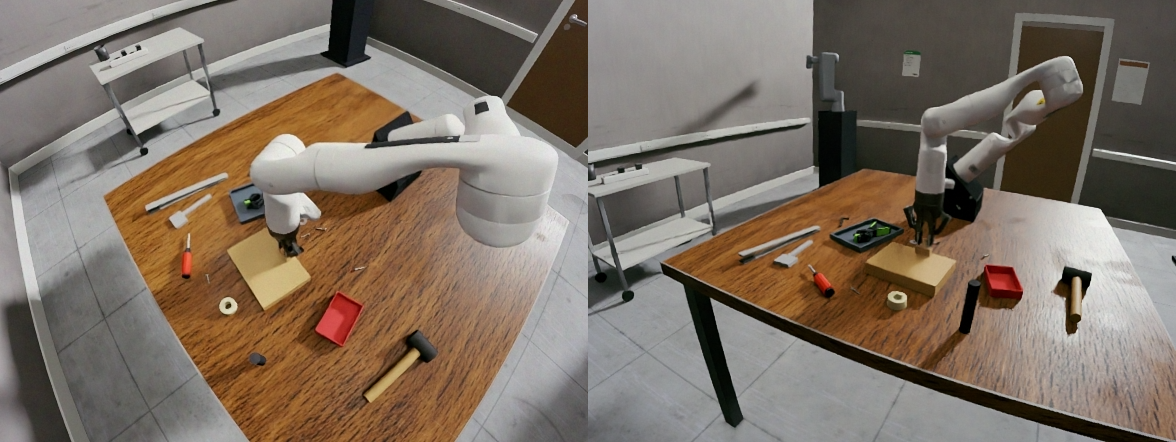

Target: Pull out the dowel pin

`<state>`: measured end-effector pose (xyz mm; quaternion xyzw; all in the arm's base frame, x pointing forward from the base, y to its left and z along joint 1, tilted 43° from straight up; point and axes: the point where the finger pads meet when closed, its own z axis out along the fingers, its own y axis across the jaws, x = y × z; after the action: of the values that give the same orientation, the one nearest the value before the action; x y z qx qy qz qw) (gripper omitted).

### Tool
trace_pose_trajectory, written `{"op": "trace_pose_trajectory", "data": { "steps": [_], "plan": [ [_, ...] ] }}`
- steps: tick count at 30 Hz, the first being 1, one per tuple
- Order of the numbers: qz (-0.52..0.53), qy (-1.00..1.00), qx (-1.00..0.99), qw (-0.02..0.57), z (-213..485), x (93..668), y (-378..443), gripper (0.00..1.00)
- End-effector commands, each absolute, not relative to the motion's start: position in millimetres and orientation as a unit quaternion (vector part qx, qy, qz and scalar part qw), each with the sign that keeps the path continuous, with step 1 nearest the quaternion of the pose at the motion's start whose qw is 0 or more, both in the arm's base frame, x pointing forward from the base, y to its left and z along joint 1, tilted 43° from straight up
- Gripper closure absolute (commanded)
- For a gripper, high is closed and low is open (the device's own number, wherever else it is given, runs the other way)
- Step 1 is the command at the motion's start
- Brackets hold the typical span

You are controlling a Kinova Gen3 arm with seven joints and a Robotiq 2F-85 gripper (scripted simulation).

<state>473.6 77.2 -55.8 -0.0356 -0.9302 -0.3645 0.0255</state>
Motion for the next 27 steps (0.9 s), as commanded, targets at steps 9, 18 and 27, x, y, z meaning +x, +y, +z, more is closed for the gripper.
{"op": "trace_pose_trajectory", "data": {
  "steps": [9,18,27],
  "plan": [
    [-0.364,-0.93,-0.036,0.025,-48,474,70,0.66],
    [-0.364,-0.93,-0.036,0.025,-38,475,60,0.66],
    [-0.364,-0.93,-0.036,0.025,-31,475,53,0.66]
  ]
}}
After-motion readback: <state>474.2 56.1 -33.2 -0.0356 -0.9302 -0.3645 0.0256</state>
